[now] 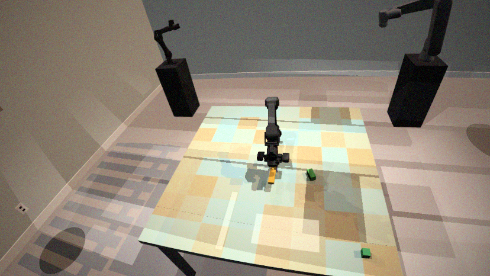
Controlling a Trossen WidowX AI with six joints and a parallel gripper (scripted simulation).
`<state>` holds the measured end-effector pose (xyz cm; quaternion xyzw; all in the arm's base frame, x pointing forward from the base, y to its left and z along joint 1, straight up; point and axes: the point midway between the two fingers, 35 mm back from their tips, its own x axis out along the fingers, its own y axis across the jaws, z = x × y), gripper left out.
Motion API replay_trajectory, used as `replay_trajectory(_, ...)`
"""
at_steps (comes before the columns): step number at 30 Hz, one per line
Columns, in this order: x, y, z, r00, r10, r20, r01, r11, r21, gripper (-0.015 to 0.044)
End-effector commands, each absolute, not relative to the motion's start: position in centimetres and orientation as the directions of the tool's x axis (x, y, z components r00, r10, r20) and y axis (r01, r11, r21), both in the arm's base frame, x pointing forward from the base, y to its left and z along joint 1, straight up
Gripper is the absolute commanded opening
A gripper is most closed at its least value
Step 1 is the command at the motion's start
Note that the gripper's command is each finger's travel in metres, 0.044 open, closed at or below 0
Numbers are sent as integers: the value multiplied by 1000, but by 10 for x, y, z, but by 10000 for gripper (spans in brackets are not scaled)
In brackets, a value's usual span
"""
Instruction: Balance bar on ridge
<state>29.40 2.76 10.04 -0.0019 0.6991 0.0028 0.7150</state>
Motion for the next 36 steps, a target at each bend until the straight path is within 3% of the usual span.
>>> replay_trajectory(1, 294, 28, 99, 24, 2, -1000, -9, 1000, 2, 0)
replay_trajectory(36, 294, 28, 96, 24, 2, -1000, -9, 1000, 2, 0)
